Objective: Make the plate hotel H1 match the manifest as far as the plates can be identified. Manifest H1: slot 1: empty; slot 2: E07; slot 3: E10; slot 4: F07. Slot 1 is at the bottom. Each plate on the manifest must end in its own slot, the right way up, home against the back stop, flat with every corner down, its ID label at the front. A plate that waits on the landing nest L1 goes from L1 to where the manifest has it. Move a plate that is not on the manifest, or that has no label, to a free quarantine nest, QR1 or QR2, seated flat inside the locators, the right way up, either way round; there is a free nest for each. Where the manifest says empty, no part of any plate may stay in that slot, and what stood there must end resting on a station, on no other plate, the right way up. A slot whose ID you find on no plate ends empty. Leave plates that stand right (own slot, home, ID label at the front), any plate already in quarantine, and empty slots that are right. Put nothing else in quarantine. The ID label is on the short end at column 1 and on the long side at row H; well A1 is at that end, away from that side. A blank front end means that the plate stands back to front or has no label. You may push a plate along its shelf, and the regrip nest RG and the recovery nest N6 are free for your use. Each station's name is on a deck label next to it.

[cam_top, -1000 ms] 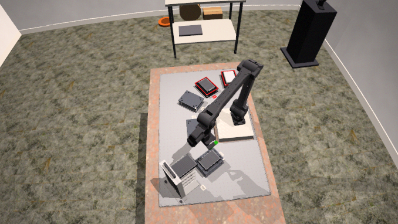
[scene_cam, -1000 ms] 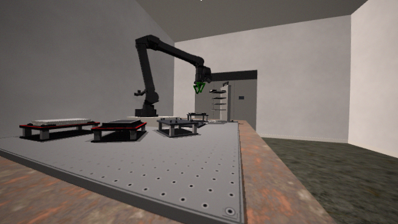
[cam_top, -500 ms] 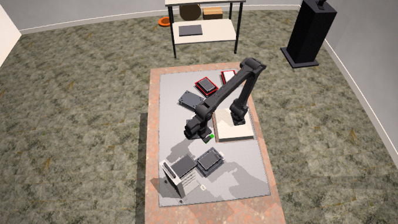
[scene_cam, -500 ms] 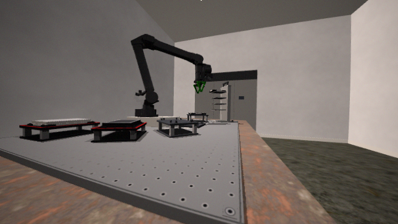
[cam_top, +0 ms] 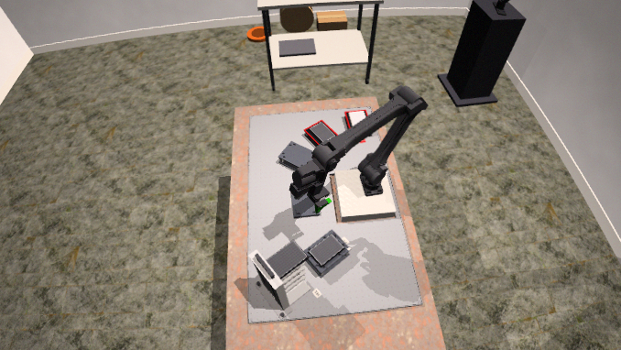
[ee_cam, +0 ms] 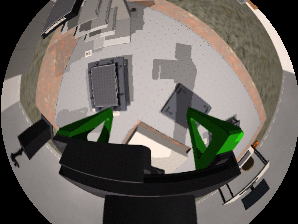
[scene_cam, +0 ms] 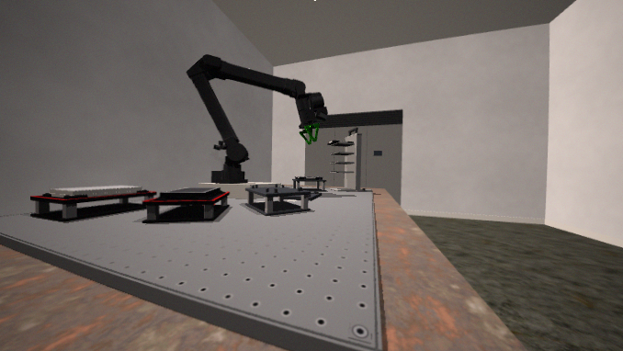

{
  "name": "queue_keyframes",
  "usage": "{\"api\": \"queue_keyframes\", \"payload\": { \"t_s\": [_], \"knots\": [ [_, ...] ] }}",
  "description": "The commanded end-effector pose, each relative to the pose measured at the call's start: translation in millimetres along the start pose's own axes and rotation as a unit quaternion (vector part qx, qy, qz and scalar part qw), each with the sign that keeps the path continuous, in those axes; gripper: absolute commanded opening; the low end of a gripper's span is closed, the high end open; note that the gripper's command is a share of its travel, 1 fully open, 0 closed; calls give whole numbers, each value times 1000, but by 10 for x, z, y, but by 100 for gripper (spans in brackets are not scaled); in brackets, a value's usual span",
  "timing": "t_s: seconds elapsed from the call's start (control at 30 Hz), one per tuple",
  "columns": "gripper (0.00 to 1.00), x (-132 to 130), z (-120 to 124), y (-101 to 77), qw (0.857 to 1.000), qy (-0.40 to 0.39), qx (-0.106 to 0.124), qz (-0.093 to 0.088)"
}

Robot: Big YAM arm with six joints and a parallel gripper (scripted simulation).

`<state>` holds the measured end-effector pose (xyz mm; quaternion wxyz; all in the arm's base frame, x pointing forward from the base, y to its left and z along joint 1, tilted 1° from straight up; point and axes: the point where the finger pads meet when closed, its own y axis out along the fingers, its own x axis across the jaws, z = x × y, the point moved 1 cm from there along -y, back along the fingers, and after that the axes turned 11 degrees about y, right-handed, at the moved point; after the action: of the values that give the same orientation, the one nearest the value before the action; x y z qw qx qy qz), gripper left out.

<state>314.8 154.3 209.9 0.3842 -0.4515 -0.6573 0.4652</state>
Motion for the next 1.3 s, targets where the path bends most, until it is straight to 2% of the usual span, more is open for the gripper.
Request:
{"api": "queue_keyframes", "payload": {
  "t_s": [0.0, 0.33, 0.47, 0.53, 1.03, 1.1, 1.27],
  "knots": [
    [100, -58, -98, -105, 999, -14, -39, -6],
    [100, -393, -63, -134, 992, -15, -120, -19],
    [100, -394, -58, -136, 988, -16, -153, -25],
    [100, -394, -58, -136, 988, -16, -153, -25],
    [100, -400, -34, -138, 961, -6, -272, -52],
    [100, -400, -34, -138, 961, -6, -272, -52],
    [100, -401, -25, -138, 949, -7, -311, -60]
  ]
}}
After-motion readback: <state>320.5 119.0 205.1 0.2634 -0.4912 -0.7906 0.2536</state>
